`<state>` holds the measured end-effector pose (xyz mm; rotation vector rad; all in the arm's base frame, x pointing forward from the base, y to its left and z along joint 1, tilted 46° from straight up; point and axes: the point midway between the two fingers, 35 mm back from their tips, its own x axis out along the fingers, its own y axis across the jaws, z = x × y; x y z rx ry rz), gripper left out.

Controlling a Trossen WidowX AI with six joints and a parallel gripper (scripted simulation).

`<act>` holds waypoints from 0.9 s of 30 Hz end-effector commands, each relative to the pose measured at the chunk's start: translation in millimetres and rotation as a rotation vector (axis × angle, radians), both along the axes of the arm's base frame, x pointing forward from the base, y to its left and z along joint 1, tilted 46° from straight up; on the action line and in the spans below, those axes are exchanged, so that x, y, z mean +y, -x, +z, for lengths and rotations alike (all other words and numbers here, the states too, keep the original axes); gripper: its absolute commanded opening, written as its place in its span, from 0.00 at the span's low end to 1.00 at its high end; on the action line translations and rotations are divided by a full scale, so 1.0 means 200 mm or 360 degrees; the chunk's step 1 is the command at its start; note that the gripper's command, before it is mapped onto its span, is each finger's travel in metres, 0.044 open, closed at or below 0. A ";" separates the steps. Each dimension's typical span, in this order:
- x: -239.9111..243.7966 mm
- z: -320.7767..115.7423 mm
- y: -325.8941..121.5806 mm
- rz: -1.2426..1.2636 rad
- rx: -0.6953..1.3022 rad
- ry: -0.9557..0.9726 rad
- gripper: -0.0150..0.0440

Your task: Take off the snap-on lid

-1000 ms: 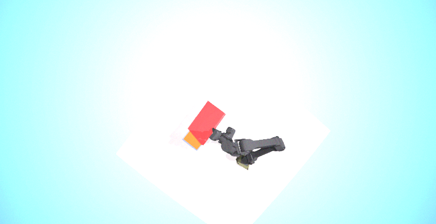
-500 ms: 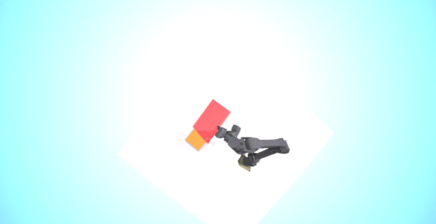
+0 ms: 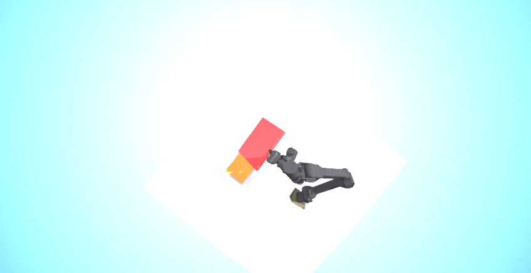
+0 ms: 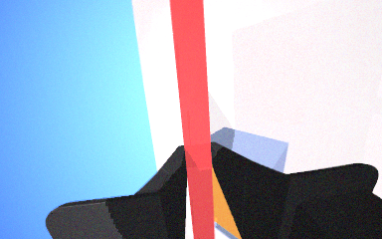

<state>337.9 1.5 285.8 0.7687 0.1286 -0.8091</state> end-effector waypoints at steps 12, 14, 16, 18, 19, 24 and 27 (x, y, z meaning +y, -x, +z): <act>-0.09 0.14 0.05 0.0019 -0.0027 -0.0015 0.25; -0.10 0.15 0.05 0.0019 -0.0026 -0.0015 0.25; -0.11 0.16 0.06 0.0019 -0.0026 -0.0015 0.25; -0.12 0.18 0.06 0.0019 -0.0026 -0.0014 0.25; -0.13 0.19 0.07 0.0019 -0.0026 -0.0014 0.25; -0.16 0.22 0.08 0.0019 -0.0026 -0.0014 0.25; -0.18 0.24 0.09 0.0019 -0.0027 -0.0014 0.25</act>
